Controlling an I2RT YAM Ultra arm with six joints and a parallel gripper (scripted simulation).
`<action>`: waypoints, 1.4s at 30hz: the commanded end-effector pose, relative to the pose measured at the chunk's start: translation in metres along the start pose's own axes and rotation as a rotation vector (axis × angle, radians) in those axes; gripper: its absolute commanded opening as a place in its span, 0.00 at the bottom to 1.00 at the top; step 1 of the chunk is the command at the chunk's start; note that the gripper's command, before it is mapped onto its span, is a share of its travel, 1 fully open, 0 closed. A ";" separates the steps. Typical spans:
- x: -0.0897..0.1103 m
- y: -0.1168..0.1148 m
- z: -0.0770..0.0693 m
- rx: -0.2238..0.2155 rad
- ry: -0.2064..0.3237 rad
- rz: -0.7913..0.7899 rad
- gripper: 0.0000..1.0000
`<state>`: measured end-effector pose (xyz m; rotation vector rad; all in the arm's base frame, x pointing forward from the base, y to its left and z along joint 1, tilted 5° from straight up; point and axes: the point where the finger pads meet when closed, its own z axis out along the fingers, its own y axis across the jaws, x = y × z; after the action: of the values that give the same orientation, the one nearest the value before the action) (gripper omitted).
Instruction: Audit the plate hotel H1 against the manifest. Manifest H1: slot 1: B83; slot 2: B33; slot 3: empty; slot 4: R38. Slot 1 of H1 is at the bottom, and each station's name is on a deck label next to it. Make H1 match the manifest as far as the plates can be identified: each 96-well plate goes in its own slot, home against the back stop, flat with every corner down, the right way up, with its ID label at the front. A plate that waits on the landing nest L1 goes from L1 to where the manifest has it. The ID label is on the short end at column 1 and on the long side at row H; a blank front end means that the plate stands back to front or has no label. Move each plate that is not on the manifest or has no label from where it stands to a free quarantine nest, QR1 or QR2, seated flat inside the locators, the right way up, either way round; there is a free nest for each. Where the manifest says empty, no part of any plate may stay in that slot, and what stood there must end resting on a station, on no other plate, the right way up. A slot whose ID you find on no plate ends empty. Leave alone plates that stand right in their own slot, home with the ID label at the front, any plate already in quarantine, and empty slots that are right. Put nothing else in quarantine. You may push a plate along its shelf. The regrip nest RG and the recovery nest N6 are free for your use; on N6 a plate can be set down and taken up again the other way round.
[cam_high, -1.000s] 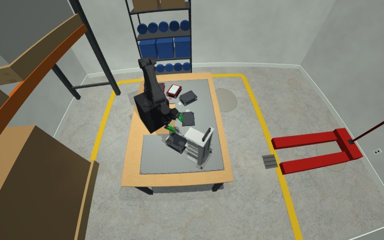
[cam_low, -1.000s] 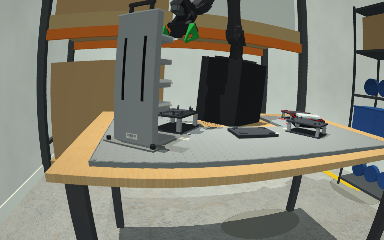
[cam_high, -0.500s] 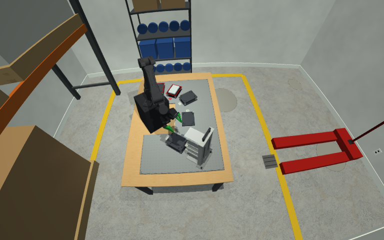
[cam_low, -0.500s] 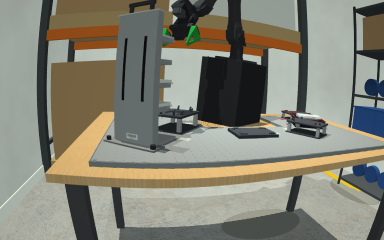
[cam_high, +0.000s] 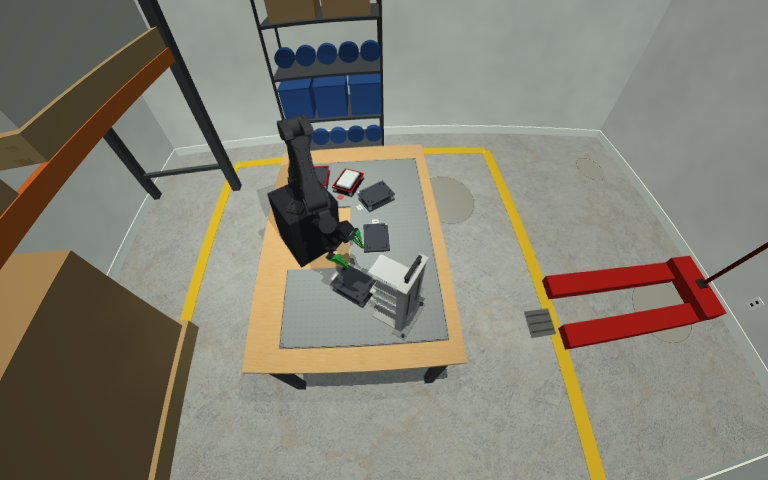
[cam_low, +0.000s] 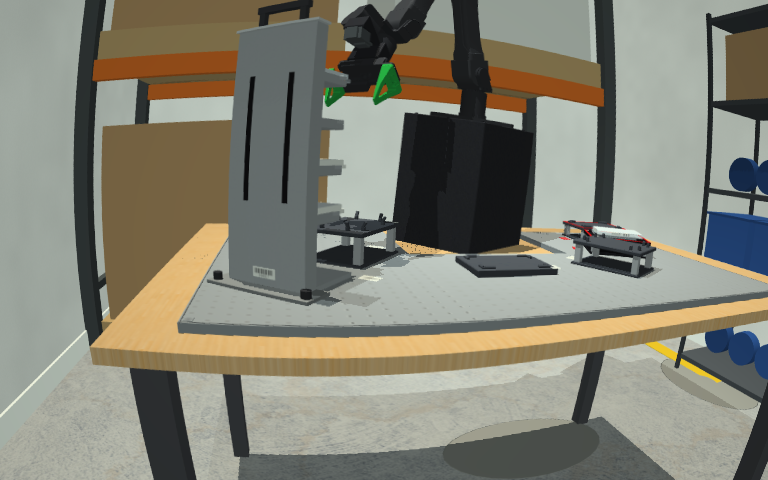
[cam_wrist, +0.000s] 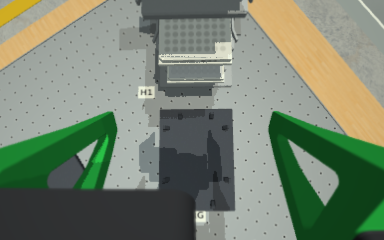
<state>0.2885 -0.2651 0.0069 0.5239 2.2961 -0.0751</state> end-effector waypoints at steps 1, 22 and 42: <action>-0.002 0.003 0.005 -0.003 -0.027 -0.016 1.00; 0.020 0.002 0.025 0.000 -0.026 -0.013 1.00; -0.009 -0.002 0.046 0.008 -0.050 -0.025 1.00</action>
<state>0.3129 -0.2728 -0.0281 0.5059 2.2771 -0.0968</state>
